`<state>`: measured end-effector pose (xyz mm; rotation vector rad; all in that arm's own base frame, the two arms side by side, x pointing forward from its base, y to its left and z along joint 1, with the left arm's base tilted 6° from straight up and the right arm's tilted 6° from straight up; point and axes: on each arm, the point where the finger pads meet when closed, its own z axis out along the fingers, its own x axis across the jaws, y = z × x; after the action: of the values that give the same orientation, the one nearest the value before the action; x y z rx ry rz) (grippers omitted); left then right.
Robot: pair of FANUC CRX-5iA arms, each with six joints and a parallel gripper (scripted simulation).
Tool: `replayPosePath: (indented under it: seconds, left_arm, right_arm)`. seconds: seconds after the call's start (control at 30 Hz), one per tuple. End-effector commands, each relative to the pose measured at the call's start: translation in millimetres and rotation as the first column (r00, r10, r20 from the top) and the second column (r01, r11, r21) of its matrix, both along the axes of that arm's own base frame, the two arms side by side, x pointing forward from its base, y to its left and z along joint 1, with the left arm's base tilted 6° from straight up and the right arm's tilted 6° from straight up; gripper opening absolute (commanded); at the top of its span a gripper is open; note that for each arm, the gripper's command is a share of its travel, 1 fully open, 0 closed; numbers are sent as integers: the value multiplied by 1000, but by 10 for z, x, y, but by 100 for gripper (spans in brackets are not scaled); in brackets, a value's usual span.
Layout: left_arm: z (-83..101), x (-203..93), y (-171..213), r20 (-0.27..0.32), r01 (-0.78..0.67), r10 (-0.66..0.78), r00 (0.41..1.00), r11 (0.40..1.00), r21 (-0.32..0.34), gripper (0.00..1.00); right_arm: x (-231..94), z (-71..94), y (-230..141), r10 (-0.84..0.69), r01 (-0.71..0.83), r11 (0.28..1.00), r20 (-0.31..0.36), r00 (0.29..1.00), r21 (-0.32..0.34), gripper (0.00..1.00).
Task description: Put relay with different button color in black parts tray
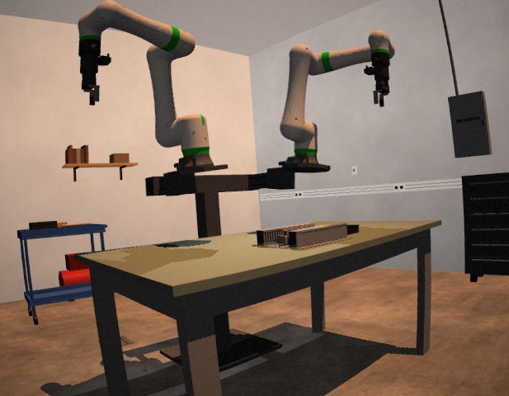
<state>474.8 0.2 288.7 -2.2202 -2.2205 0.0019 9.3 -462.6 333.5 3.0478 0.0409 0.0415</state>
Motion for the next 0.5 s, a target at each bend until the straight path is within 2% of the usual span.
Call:
replayPosePath:
  seconds: [0.0, 0.27, 0.47]
  left_arm:
    - [8, 3, -4, 2, 1, -1, 1000, 1000, 0, 98]
    - [-28, 33, -37, 1, 14, -14, 1000, 1000, 1, 98]
    - [-148, 126, -149, -1, 57, -57, 998, 998, 3, 98]
  right_arm:
    - [-2, 9, -2, 0, 0, 1000, 0, 1000, -2, 100]
    - [-2, 9, -2, 0, 0, 1000, 0, 1000, -2, 100]
    - [-2, 9, -2, 0, 0, 1000, 0, 1000, -2, 100]
